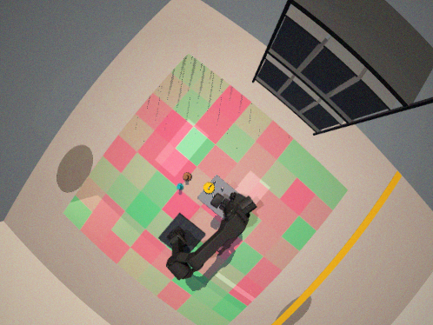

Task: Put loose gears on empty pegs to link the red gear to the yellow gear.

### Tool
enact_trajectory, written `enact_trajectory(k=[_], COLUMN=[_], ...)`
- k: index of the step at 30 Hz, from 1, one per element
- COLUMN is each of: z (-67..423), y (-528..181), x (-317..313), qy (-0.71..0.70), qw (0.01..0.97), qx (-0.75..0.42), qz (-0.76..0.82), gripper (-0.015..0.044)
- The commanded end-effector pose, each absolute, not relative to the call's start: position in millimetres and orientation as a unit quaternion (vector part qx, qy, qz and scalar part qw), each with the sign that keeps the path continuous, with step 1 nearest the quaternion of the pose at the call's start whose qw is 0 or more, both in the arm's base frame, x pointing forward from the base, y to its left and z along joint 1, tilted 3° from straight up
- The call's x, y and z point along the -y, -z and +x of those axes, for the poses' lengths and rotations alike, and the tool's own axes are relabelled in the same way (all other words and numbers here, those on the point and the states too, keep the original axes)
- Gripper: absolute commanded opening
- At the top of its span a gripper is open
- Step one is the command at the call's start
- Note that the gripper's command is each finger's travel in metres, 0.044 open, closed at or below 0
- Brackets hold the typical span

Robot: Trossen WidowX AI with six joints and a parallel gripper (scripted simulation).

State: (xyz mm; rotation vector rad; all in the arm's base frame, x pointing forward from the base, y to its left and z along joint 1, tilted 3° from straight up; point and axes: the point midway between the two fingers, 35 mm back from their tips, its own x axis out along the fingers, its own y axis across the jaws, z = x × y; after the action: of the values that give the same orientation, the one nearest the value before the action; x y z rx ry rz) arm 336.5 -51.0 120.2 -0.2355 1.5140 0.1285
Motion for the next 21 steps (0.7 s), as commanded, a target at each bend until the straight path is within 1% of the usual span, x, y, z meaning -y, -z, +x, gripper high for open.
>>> enact_trajectory(k=[1,14,21], z=[337,337,338], y=[-120,-105,-95], x=[50,52,52], qy=[-0.061,-0.133,-0.127], qw=[0.720,0.704,0.706], qx=[-0.683,-0.673,-0.674], qz=[-0.107,-0.182,-0.176], gripper=[0.0000,0.0000,0.0000])
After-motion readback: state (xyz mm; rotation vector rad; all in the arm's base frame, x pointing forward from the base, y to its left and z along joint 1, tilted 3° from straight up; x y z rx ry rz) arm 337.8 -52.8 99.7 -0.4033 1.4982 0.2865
